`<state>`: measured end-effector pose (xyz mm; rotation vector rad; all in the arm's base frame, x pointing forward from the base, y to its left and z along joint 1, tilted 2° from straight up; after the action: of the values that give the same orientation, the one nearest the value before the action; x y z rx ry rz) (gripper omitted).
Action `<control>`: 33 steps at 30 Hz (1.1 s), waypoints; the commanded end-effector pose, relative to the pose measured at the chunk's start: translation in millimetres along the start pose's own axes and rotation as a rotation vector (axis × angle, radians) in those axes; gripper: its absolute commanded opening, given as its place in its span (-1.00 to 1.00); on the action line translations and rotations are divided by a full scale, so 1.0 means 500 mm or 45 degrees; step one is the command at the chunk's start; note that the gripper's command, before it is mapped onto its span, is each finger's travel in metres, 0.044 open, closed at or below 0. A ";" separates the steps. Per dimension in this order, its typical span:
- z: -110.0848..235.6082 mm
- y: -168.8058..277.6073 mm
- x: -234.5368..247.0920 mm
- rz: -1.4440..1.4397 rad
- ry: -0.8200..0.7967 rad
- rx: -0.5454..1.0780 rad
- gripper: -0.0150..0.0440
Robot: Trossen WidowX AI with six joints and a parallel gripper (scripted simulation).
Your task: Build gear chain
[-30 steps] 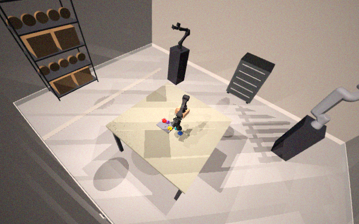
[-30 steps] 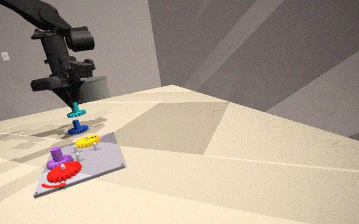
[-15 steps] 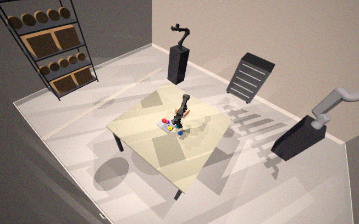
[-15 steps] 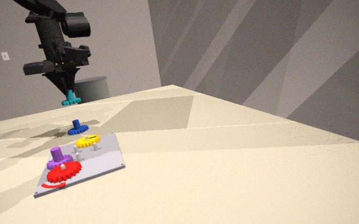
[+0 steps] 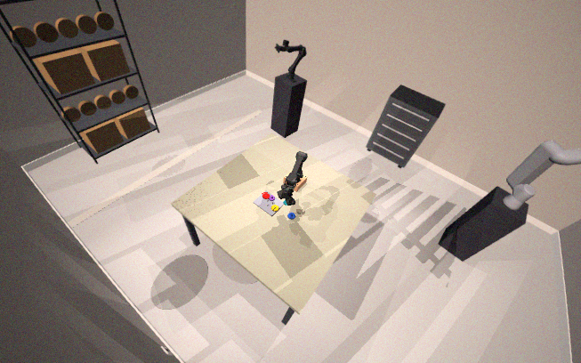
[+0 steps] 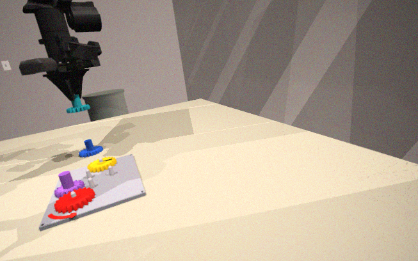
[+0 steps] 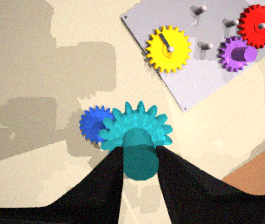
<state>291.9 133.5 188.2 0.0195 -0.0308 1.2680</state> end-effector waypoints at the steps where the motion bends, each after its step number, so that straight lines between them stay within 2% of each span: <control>1: -0.008 -0.010 -0.013 -0.001 -0.004 0.004 -0.49; 33: -0.105 -0.082 -0.149 -0.001 0.004 0.000 -0.49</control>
<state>310.9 59.2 140.5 0.0115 -0.0342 1.2646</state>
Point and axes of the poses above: the point midway between the two fingers, 35 mm back from their tips, its own z axis back along the fingers, its own x axis across the jaws, y = z × x, the point moved 6 cm from there along z, back along the fingers, and after that the axes turned 12 degrees about z, right-handed, at the moved point
